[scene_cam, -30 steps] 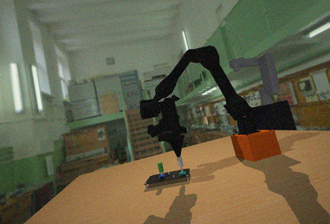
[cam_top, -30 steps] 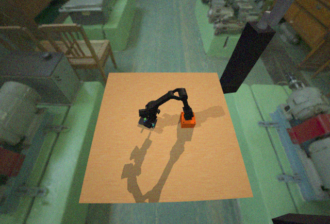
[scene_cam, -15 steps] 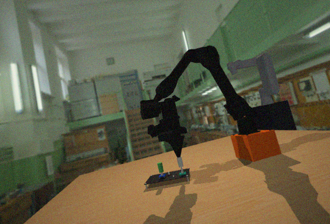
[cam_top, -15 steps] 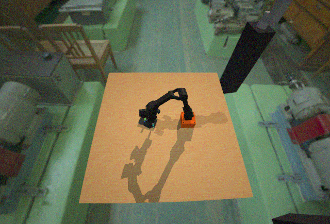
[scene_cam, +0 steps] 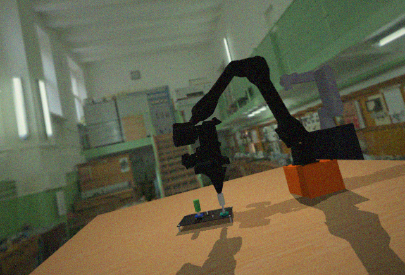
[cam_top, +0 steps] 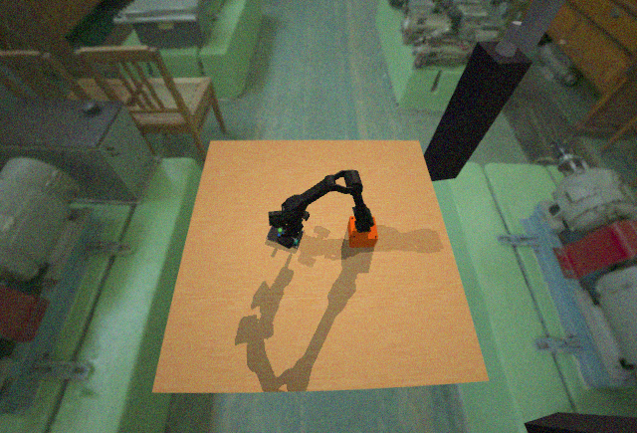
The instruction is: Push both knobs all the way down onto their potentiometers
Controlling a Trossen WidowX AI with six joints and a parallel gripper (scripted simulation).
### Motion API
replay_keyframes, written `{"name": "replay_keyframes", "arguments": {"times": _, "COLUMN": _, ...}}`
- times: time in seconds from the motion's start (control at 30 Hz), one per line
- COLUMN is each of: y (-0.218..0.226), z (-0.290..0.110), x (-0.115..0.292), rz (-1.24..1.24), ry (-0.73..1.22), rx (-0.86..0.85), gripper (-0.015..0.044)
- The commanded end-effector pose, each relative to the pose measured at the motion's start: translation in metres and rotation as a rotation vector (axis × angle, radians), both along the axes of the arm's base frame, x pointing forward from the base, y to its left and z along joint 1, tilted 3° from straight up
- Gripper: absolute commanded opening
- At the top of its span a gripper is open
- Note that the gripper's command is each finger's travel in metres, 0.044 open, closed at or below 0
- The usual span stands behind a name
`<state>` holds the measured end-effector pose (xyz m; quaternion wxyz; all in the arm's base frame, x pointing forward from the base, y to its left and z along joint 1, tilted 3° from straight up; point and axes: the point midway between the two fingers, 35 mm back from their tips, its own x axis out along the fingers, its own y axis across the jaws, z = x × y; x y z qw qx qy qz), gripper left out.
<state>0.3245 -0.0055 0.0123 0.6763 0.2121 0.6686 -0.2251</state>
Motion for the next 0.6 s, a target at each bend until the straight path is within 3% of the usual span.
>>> {"name": "replay_keyframes", "arguments": {"times": 0.0, "y": -0.0010, "z": -0.0153, "x": 0.0012, "rz": -0.003, "ry": 0.014, "rx": -0.003, "gripper": 0.0000}}
{"name": "replay_keyframes", "arguments": {"times": 0.57, "y": -0.0012, "z": -0.0226, "x": 0.0011, "rz": -0.003, "ry": 0.014, "rx": -0.003, "gripper": 0.0000}}
